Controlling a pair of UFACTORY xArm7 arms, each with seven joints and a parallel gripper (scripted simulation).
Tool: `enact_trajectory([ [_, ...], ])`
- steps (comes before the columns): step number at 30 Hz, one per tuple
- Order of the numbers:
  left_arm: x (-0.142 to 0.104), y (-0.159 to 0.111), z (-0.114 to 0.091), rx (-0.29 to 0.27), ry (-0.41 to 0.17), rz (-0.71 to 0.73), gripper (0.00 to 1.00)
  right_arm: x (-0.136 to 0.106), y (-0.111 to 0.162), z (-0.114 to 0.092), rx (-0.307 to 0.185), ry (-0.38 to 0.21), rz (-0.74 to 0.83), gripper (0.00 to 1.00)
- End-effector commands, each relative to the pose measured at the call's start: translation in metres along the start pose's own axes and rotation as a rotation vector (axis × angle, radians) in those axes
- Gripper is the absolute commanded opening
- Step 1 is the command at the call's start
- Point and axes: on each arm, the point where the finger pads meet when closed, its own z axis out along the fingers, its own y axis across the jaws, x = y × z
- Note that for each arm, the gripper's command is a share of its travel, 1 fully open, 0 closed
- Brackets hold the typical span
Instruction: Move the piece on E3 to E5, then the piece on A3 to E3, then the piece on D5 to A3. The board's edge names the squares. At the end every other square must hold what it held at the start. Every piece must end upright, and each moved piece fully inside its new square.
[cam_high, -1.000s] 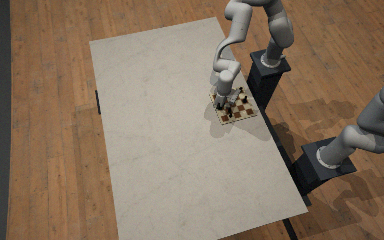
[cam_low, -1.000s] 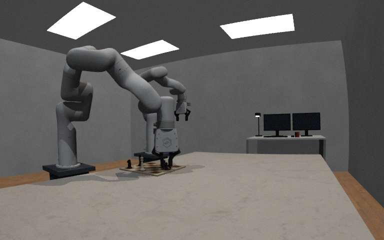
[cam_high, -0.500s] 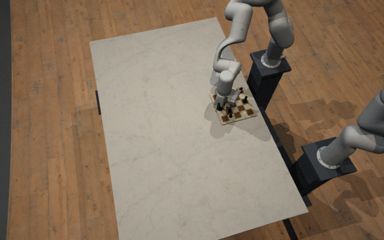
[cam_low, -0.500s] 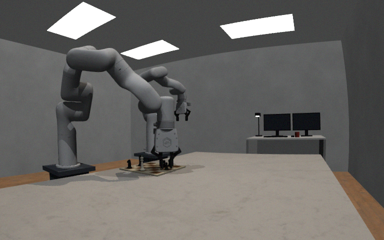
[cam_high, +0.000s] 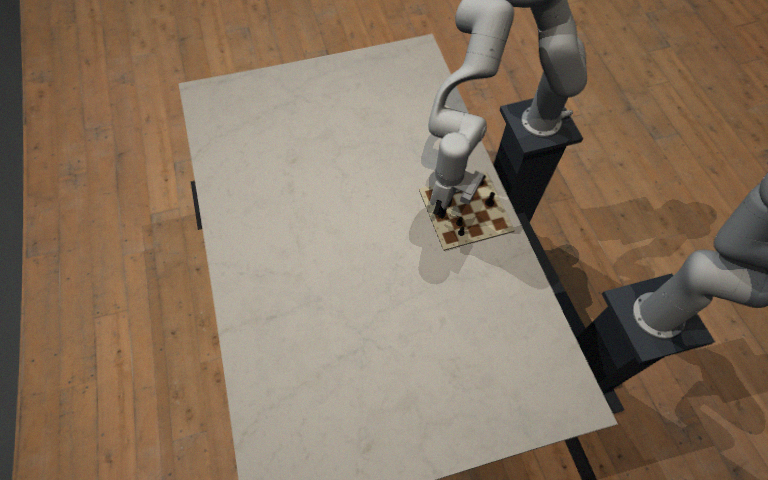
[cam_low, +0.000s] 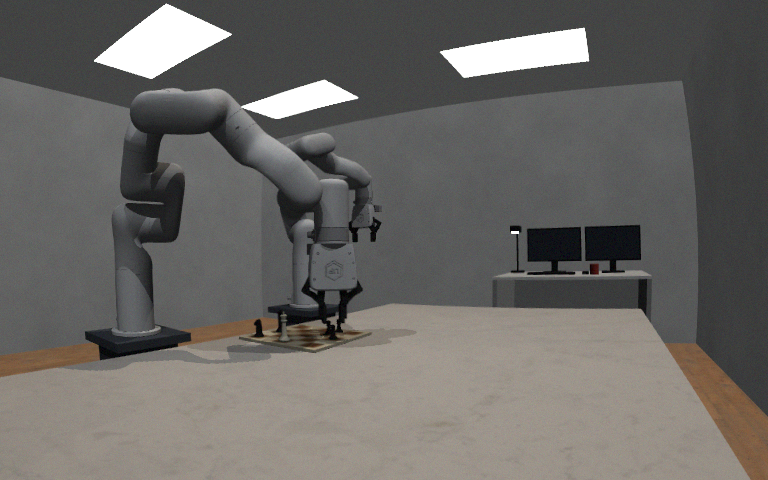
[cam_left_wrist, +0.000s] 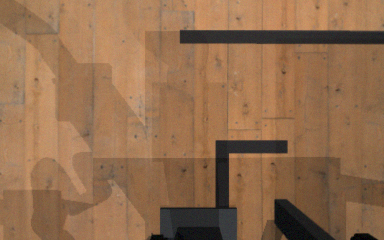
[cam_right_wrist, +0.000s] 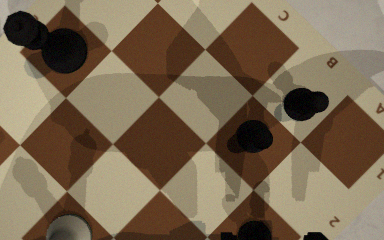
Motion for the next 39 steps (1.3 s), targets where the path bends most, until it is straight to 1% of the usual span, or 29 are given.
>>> enact_trajectory([
  [1,0.001,0.000,-0.002,-0.001,0.004,0.000,1.00,0.000,0.001,-0.033,-0.004,0.000,0.000,0.35],
  [6,0.001,0.000,-0.002,-0.001,0.004,0.000,1.00,0.000,0.001,-0.054,-0.003,0.000,0.000,0.35],
  [15,0.001,0.000,-0.002,-0.001,0.004,0.000,1.00,0.000,0.001,-0.062,-0.003,0.000,0.000,0.35],
  [16,0.001,0.000,-0.002,-0.001,0.004,0.000,1.00,0.000,0.001,-0.062,-0.003,0.000,0.000,1.00],
  [39,0.001,0.000,-0.002,-0.001,0.004,0.000,1.00,0.000,0.001,-0.063,-0.003,0.000,0.000,1.00],
])
